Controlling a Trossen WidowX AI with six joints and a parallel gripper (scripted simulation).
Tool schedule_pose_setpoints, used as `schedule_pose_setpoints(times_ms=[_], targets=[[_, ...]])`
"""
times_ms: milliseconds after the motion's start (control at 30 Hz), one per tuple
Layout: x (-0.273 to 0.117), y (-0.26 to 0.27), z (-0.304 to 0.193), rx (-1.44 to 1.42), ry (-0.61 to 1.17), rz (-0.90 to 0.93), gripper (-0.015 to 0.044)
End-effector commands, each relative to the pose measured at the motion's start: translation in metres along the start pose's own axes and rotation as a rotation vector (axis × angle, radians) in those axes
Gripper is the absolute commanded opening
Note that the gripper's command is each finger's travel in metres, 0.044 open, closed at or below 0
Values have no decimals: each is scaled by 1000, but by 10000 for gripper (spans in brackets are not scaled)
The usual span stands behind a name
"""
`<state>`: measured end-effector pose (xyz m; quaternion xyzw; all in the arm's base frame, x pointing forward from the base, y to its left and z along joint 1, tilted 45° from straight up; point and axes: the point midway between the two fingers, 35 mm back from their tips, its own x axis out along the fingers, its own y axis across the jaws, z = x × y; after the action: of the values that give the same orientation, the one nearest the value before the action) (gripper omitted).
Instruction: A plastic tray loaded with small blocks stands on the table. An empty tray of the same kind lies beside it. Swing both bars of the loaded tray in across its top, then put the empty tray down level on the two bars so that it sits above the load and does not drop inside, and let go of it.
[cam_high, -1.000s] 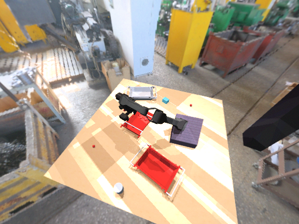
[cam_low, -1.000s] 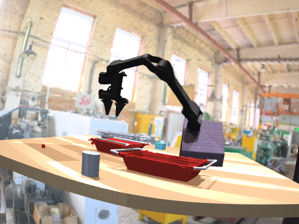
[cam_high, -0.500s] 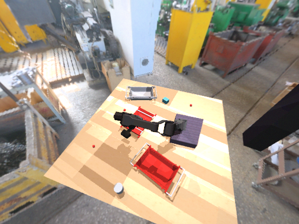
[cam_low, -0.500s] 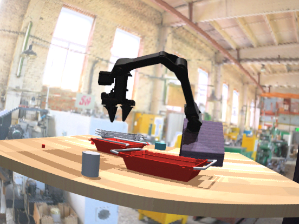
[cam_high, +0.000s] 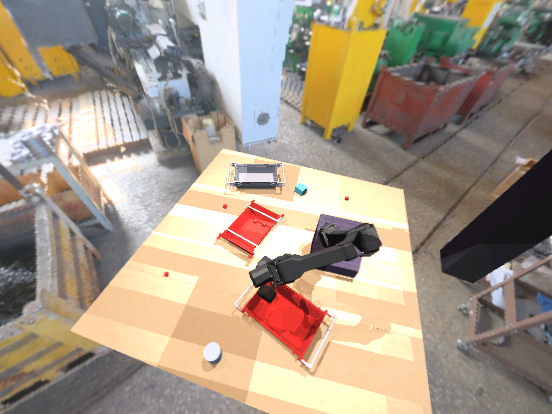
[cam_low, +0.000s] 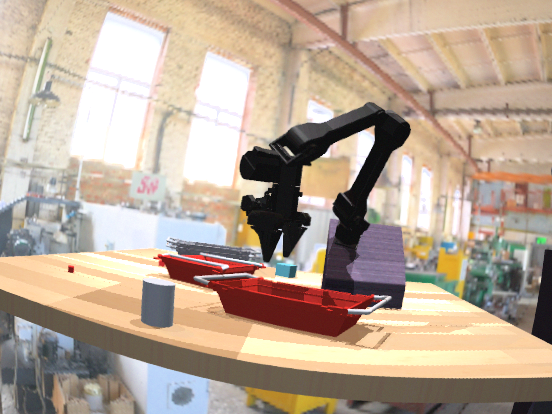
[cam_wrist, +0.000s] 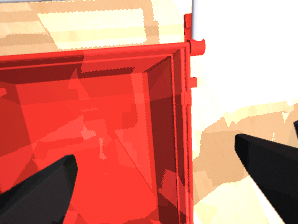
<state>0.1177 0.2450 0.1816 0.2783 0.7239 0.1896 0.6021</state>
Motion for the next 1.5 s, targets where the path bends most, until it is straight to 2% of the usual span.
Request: schedule_pose_setpoints(times_ms=[0, 100, 433, 1233, 1467], targets=[[10, -24, -53, 16, 30, 54, 440], [14, -37, -75, 25, 57, 89, 440], [18, -37, -76, 25, 59, 91, 440], [97, -30, -81, 28, 62, 90, 440], [99, -31, -82, 28, 62, 91, 440]])
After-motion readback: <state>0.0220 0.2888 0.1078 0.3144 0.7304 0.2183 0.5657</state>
